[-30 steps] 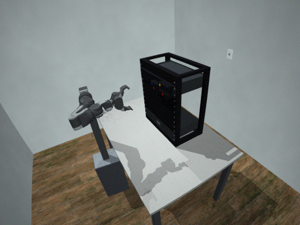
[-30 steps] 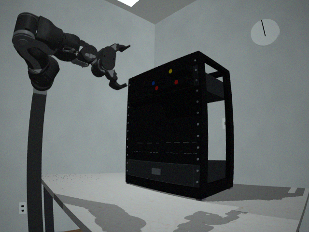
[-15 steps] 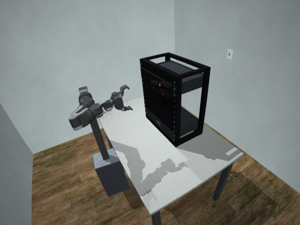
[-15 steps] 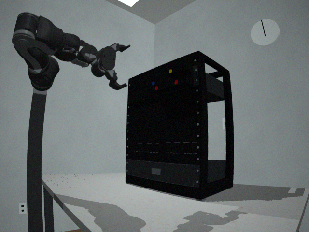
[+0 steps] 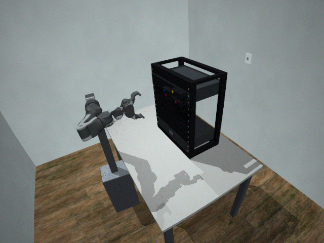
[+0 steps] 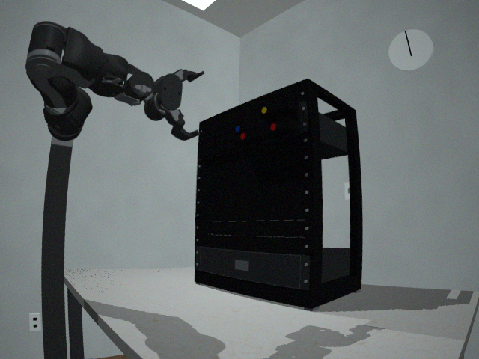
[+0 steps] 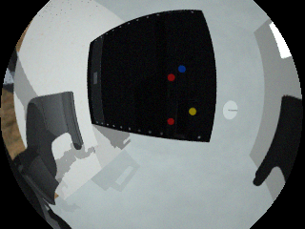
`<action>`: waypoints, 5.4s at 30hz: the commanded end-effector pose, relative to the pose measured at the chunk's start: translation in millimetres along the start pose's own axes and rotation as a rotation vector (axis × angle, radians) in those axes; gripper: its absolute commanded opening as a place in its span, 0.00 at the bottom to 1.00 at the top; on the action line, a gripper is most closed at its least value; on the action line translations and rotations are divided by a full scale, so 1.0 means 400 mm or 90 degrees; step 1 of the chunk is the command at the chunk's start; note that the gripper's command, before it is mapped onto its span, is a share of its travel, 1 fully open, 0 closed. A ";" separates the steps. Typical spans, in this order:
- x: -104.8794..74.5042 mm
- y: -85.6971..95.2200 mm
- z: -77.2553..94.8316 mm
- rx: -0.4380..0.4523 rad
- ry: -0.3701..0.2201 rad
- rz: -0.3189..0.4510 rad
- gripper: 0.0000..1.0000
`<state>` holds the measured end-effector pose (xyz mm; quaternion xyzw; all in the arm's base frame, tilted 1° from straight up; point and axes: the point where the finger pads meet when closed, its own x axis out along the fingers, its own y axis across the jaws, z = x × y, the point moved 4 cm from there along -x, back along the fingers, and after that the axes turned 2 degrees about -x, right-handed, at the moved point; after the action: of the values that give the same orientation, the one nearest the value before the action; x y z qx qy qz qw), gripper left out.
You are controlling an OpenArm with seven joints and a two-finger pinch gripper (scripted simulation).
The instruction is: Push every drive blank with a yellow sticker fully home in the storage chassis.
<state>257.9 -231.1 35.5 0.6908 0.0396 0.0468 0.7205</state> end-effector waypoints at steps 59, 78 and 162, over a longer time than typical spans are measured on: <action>0.392 0.033 -0.161 -0.003 -0.004 -0.003 1.00; 0.392 0.033 -0.161 -0.003 -0.004 -0.003 1.00; 0.384 0.061 0.140 -0.004 -0.003 -0.003 1.00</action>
<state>417.3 -266.3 61.3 0.6883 0.0419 0.0401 0.7231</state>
